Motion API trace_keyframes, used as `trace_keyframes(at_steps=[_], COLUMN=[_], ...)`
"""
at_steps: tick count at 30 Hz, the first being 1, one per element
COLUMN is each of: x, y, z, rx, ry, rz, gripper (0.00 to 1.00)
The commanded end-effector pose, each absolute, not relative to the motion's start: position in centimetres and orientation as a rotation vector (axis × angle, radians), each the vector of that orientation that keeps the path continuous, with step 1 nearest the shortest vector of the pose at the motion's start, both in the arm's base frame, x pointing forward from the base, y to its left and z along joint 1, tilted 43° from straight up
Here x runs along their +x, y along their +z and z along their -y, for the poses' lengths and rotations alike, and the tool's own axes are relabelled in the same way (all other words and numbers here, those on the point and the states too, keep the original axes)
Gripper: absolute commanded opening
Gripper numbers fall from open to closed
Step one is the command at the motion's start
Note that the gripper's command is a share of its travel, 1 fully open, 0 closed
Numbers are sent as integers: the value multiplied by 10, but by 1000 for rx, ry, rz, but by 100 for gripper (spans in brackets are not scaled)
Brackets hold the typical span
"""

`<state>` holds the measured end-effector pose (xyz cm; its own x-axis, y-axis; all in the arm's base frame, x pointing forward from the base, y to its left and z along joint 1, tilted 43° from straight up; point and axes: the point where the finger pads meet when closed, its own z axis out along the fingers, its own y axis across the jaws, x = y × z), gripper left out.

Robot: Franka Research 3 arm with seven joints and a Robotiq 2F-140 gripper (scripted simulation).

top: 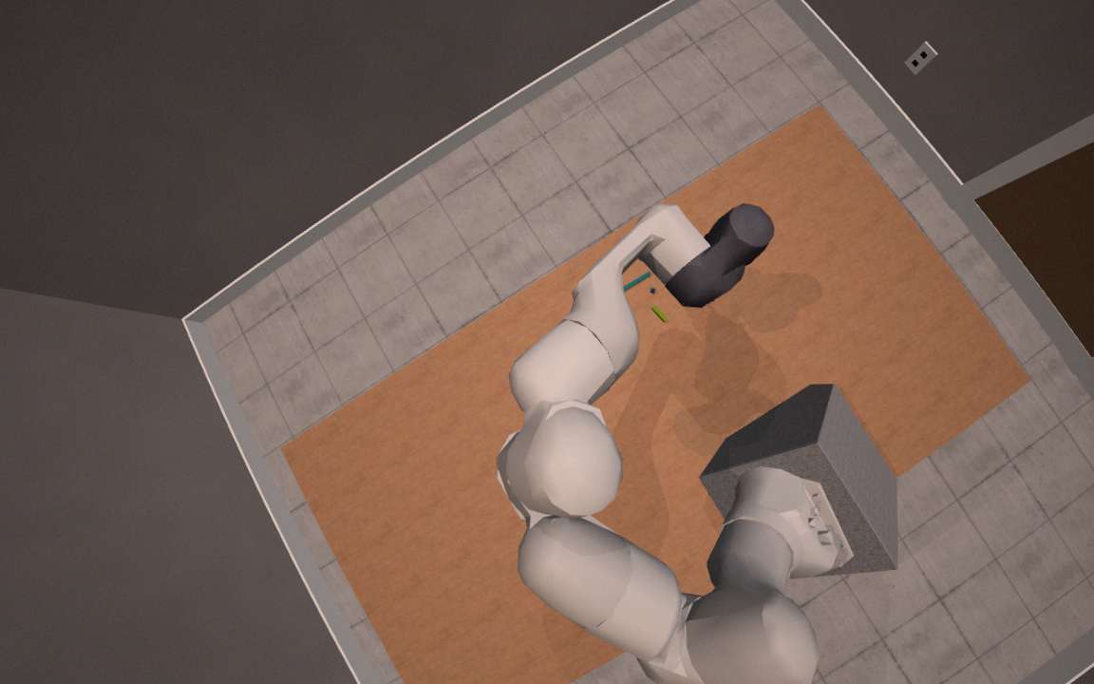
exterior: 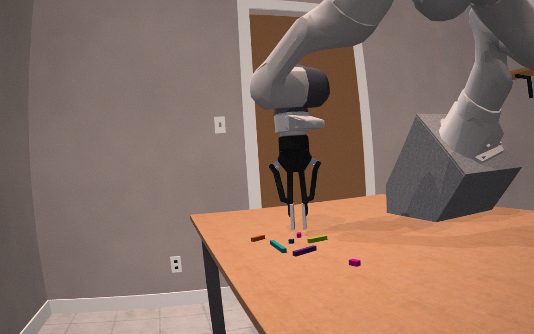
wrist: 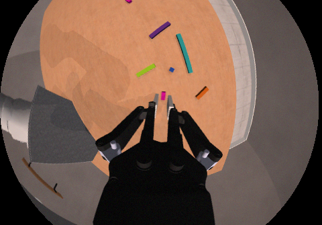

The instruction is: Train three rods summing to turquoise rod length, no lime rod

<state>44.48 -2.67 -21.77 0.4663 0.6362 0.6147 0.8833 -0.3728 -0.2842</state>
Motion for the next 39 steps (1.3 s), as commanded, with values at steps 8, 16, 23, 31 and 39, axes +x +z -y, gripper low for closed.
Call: trace_keyframes(at_steps=[8, 16, 23, 31, 39], x=[445, 445, 445, 445, 446], y=[-219, -219, -219, -222, -228], z=[26, 26, 25, 23, 17], rx=[-2128, -2128, -2128, -2128, -2128], ry=[-551, -551, -551, -551, -551], rz=[1267, 1267, 1267, 1267, 1267], gripper=[15, 15, 15, 15, 15])
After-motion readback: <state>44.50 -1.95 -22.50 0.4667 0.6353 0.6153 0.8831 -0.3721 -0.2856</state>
